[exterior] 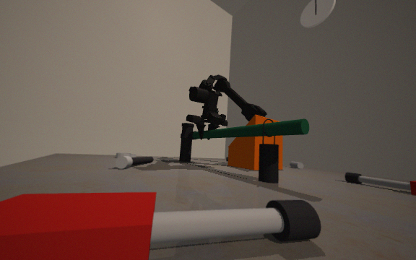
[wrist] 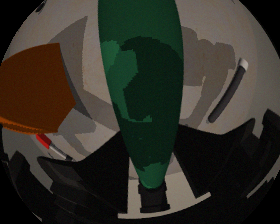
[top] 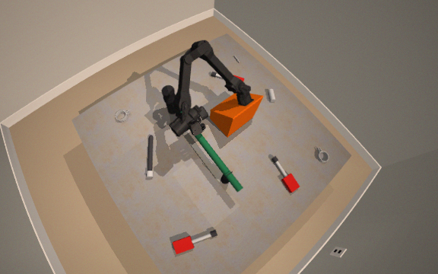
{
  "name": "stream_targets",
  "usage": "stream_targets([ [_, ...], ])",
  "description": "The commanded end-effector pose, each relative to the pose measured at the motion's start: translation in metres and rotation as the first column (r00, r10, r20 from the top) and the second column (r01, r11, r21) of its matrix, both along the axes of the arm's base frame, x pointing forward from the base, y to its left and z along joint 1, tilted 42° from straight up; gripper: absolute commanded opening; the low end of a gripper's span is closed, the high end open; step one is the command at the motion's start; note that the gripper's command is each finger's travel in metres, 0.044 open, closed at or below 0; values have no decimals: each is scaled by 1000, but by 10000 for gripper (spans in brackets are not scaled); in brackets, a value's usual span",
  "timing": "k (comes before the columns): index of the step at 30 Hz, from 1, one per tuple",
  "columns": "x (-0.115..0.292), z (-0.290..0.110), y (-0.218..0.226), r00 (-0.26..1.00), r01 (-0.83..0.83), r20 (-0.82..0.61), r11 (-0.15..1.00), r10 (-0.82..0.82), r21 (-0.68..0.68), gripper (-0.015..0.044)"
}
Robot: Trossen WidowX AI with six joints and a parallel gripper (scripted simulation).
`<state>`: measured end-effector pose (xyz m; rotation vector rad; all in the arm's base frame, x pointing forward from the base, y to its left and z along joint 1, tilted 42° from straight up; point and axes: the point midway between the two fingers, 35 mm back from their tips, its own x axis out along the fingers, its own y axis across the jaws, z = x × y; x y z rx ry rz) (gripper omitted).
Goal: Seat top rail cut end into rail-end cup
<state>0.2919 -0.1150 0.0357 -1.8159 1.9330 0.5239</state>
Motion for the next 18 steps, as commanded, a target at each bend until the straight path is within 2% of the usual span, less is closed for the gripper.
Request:
stream_targets([
  [1, 0, 0, 0, 1000, 0, 2, 1000, 0, -1, 79],
  [8, 0, 0, 1, 1000, 0, 2, 1000, 0, 0, 263],
  [14, 2, 0, 19, 1000, -2, 2, 1000, 2, 7, 420],
  [15, 3, 0, 23, 1000, -2, 2, 1000, 2, 8, 440],
  [18, 3, 1, 37, 1000, -2, 1, 1000, 2, 9, 440],
])
